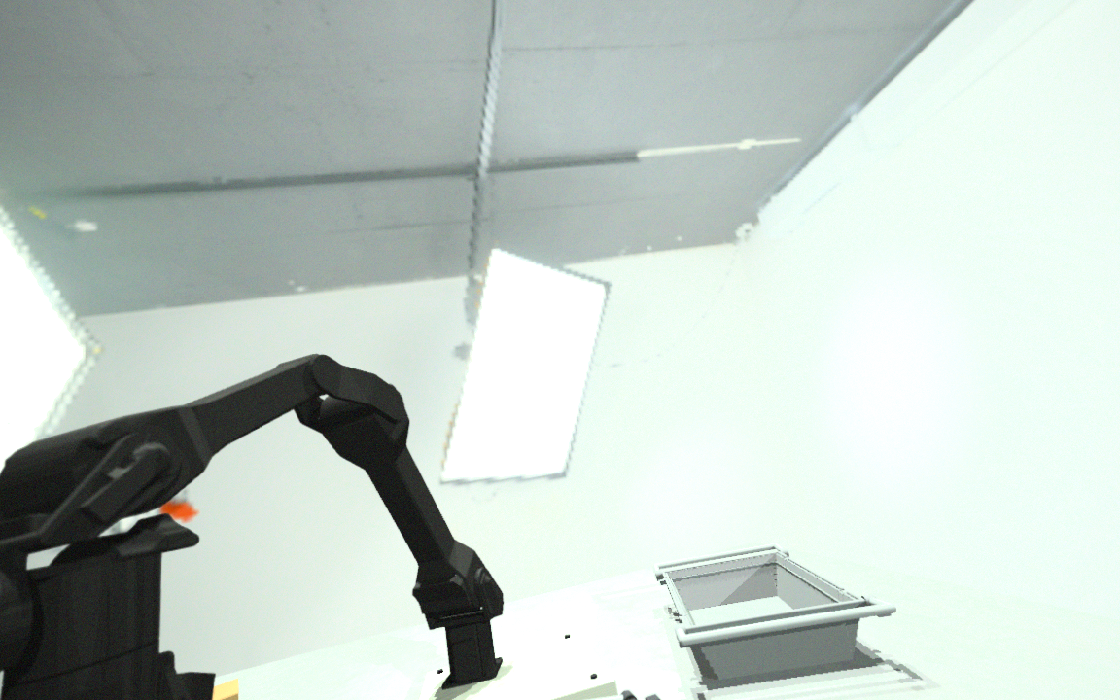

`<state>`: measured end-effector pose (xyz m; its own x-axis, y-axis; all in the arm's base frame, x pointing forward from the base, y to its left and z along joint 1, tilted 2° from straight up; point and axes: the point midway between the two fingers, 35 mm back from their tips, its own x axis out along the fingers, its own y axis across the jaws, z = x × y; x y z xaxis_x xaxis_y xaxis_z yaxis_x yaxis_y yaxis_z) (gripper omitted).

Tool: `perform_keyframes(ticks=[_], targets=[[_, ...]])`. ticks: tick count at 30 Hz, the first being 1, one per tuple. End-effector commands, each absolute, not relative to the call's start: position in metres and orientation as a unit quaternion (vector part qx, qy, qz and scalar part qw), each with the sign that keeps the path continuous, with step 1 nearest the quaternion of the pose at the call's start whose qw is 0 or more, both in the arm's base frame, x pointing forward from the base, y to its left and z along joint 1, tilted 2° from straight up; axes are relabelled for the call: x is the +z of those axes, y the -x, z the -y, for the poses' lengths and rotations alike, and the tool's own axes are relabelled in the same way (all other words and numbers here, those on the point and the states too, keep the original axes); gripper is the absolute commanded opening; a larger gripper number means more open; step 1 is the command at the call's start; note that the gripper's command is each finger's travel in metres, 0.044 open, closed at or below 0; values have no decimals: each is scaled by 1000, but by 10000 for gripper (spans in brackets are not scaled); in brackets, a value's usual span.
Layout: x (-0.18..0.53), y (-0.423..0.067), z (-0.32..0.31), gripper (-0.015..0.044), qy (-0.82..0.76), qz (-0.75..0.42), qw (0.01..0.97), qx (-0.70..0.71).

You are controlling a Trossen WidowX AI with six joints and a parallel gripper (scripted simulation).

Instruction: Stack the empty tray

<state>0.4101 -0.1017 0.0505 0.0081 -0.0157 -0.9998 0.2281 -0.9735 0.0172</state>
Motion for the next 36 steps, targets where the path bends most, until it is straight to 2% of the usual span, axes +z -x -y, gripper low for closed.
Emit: perform_keyframes(ticks=[1,17,36], targets=[[47,-408,102,83,-701,-74,85,-704],[81,-401,69,83,-701,-75,84,-704],[67,-393,29,83,-701,-76,83,-704]])
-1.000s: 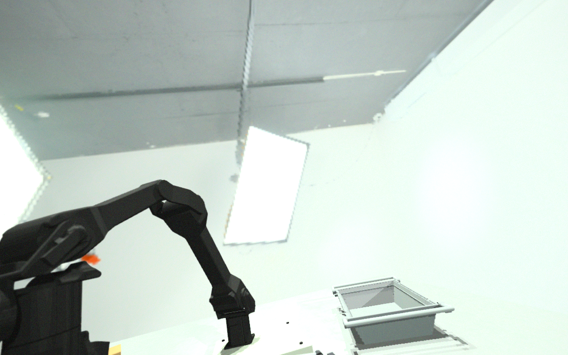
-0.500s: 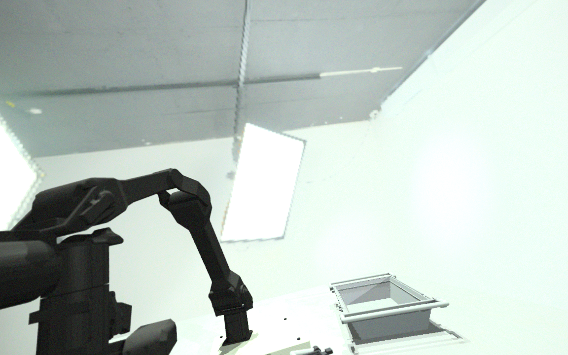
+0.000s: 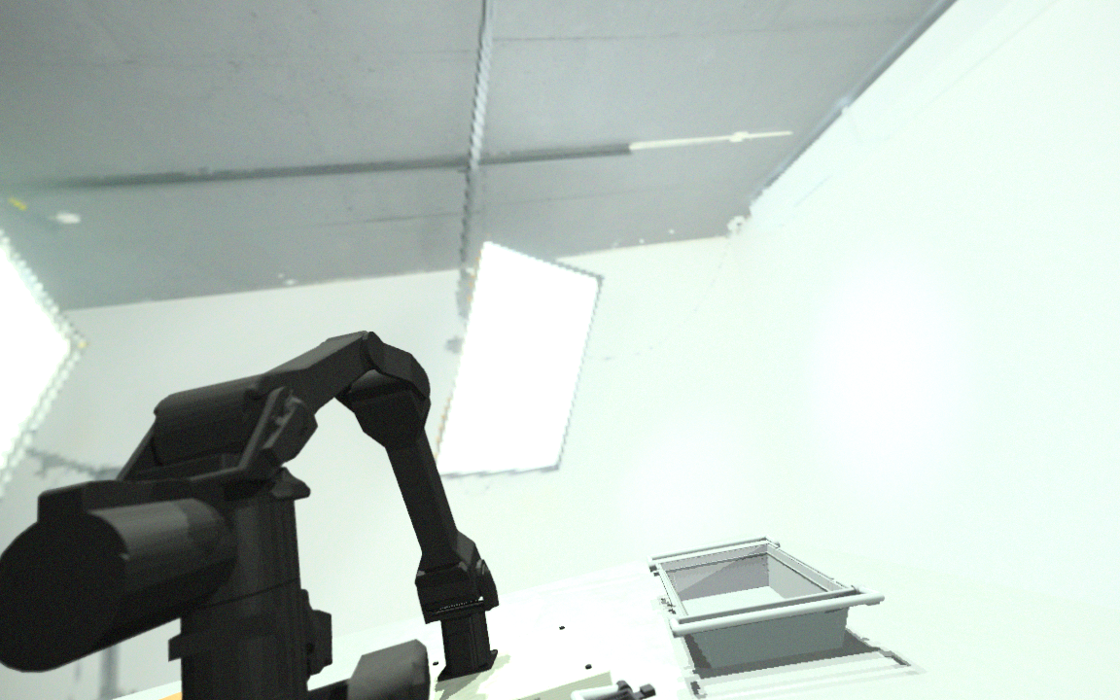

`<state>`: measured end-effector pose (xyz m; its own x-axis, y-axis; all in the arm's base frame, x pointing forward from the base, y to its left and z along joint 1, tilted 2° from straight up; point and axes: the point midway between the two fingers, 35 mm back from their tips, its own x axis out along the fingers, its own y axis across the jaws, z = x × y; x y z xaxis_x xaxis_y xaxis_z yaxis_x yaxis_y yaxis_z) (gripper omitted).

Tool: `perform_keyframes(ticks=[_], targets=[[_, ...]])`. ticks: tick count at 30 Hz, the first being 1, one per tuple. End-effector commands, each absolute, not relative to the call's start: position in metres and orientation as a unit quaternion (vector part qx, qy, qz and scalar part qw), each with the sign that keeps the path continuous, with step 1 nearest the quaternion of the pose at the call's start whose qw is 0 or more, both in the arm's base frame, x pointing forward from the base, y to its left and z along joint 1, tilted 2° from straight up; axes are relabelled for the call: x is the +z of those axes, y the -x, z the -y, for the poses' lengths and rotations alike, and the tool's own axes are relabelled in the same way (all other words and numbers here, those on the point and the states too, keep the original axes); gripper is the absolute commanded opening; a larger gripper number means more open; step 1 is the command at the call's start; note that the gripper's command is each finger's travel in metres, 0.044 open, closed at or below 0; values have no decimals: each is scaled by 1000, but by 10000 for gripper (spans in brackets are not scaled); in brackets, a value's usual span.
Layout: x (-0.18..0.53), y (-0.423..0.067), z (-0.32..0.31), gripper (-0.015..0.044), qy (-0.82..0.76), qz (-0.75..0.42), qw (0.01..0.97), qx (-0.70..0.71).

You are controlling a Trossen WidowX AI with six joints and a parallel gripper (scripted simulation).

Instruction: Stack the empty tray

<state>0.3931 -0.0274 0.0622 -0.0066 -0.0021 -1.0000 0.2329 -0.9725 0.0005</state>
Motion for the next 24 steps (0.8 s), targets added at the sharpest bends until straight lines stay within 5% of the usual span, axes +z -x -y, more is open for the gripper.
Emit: perform_keyframes(ticks=[1,24], targets=[[71,-393,29,83,-701,-76,83,-704],[97,-395,31,83,-700,-78,82,-705]])
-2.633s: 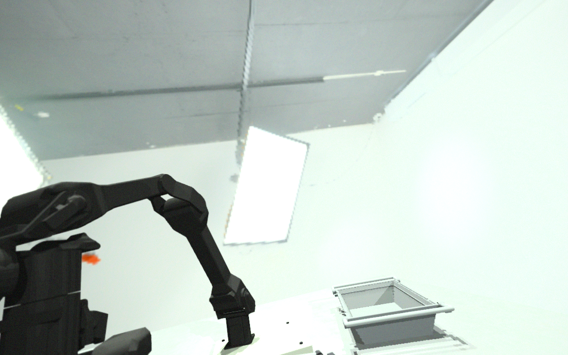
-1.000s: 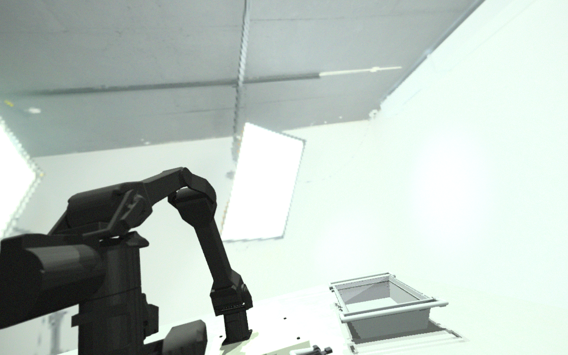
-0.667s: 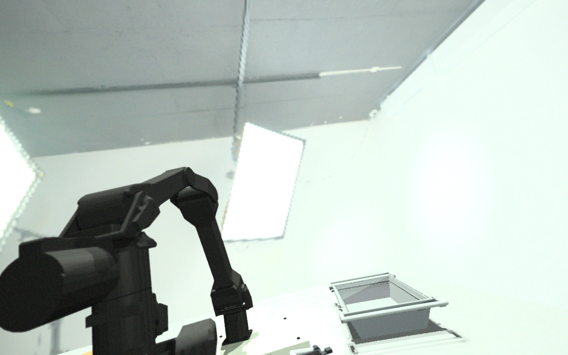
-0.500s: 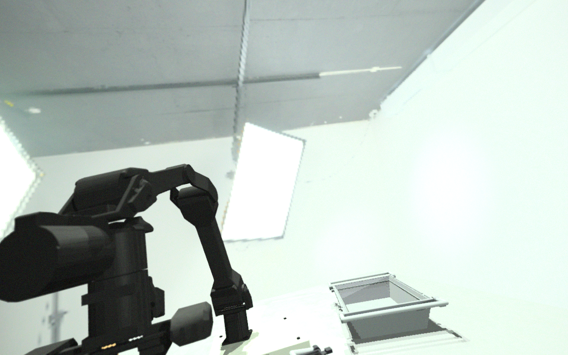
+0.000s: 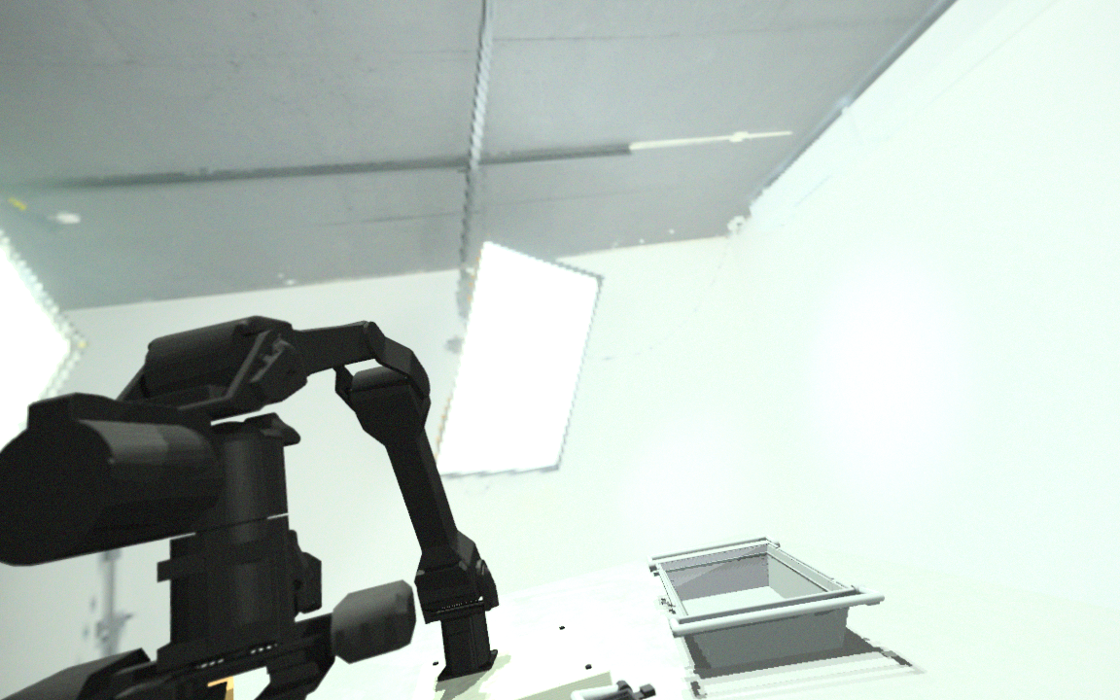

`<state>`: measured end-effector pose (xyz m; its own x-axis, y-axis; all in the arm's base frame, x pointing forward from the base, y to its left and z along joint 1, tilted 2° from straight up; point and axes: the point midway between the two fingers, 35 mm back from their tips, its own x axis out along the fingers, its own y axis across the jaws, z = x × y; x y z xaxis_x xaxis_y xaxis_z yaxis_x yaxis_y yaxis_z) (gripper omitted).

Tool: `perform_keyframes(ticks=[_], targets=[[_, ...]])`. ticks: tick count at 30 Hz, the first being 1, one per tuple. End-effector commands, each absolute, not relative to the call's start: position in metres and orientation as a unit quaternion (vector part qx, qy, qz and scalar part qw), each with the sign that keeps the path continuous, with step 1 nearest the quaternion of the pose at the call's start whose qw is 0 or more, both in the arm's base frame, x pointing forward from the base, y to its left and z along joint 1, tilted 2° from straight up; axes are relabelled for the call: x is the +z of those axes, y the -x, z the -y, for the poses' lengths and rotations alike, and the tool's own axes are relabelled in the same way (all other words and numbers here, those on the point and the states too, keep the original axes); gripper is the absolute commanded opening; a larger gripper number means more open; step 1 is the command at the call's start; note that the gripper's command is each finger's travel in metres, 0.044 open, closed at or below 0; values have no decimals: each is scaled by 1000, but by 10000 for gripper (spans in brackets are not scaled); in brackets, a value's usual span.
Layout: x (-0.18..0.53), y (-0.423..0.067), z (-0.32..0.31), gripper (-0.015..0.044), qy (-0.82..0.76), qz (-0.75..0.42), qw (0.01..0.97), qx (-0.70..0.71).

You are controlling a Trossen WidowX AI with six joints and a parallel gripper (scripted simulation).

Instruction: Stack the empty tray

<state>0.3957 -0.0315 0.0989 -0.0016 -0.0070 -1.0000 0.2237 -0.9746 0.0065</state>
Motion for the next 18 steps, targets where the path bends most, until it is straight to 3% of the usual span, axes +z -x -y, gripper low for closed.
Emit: perform_keyframes(ticks=[1,8,11,18], targets=[[97,-395,31,83,-700,-78,82,-705],[97,-395,31,83,-700,-78,82,-705],[97,-395,31,5,-700,-78,82,-705],[97,-395,31,0,-700,-78,82,-705]])
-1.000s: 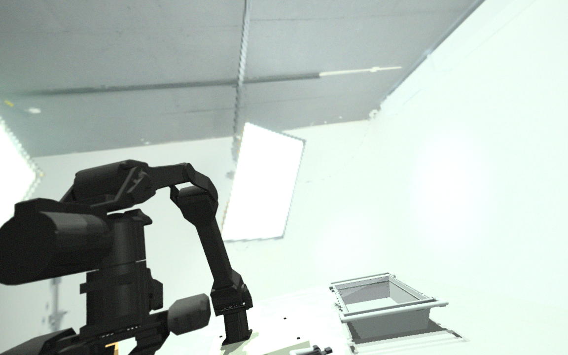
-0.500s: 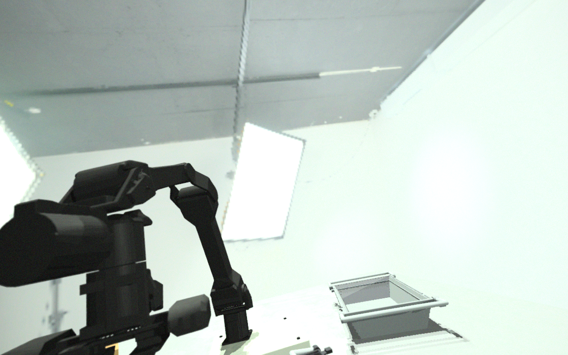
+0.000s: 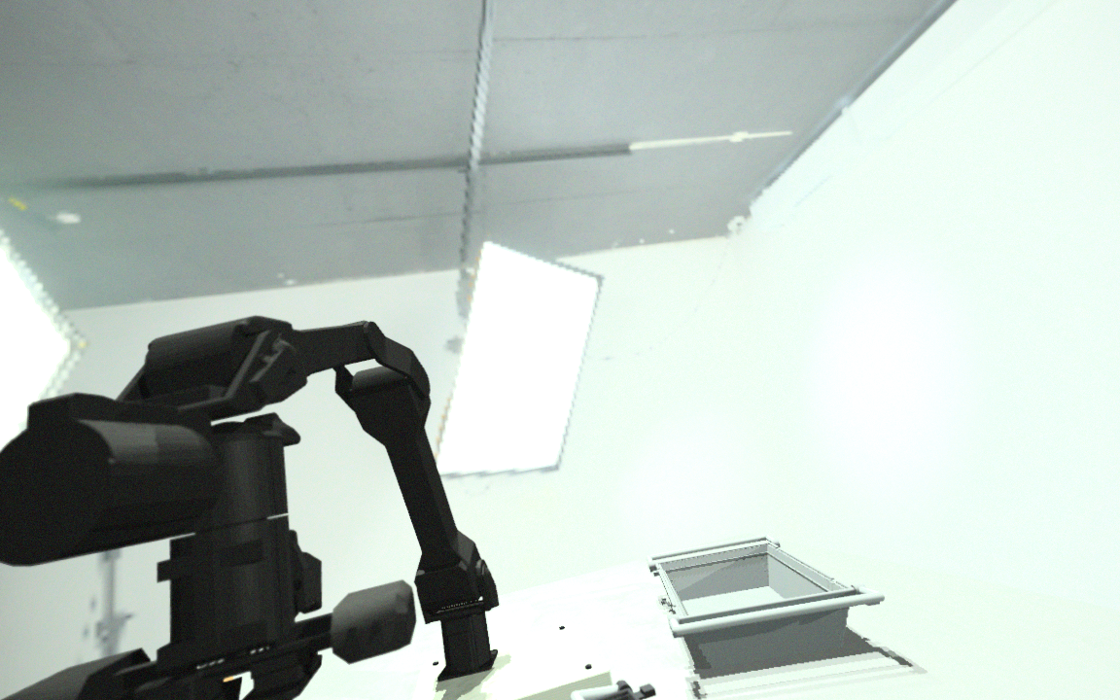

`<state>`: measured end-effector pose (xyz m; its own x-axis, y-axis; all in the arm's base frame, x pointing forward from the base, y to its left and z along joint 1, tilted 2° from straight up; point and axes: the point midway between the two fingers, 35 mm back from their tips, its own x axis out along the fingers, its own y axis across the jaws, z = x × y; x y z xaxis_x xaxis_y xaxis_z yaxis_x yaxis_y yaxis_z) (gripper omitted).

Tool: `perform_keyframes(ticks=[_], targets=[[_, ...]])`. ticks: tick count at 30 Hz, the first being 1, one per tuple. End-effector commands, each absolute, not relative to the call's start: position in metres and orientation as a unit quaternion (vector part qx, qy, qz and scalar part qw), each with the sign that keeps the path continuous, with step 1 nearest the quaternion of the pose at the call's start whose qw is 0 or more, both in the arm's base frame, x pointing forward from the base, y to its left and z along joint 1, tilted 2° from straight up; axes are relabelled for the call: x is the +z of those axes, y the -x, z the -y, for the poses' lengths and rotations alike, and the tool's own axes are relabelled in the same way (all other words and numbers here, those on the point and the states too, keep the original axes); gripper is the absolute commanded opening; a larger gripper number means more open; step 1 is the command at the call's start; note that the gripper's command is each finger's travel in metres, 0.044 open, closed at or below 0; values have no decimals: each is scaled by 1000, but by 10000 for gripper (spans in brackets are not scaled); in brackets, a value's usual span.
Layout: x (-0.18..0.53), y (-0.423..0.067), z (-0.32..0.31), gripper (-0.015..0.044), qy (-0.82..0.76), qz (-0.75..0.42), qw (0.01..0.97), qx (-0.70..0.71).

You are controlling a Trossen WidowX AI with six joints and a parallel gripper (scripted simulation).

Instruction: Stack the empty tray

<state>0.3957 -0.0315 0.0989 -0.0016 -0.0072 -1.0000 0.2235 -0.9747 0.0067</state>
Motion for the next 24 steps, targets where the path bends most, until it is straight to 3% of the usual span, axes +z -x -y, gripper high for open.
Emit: perform_keyframes(ticks=[1,24], targets=[[97,-395,31,0,-700,-78,82,-705],[99,-396,31,0,-702,-77,82,-703]])
